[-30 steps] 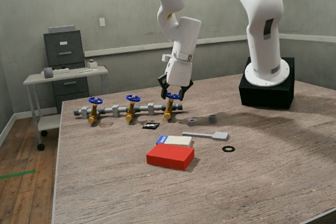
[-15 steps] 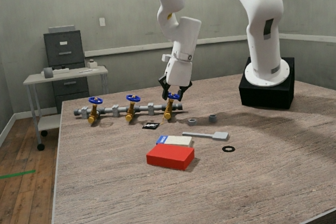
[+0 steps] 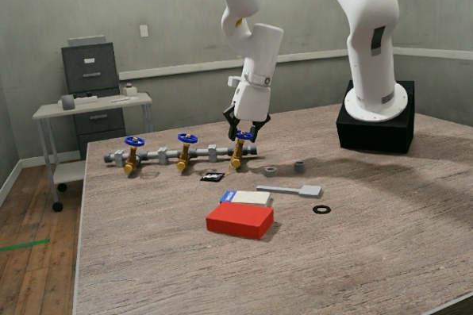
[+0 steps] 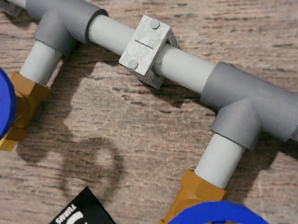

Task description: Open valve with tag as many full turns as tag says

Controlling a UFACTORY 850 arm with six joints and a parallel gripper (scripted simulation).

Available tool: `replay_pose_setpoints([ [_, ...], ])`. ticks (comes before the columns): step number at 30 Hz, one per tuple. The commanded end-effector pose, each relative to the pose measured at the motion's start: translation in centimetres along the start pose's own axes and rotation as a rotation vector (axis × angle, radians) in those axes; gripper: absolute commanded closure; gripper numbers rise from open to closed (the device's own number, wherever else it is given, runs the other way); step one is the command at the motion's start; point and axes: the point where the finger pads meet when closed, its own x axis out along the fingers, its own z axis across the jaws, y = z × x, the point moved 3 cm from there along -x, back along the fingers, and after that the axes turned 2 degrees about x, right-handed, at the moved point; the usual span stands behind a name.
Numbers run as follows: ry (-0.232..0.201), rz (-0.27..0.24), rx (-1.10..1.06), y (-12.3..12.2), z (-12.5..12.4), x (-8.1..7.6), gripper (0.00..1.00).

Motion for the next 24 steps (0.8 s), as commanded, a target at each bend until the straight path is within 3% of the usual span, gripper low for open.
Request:
replay_pose_setpoints([
  [1,0.001,0.0,-0.027,0.02,-0.04,0.0,1.0],
  [14,0.001,0.0,-0.291,0.02,-0.04,0.0,1.0],
  [24,0.0,-0.001,-0.759,0.02,-0.05,0.0,1.0],
])
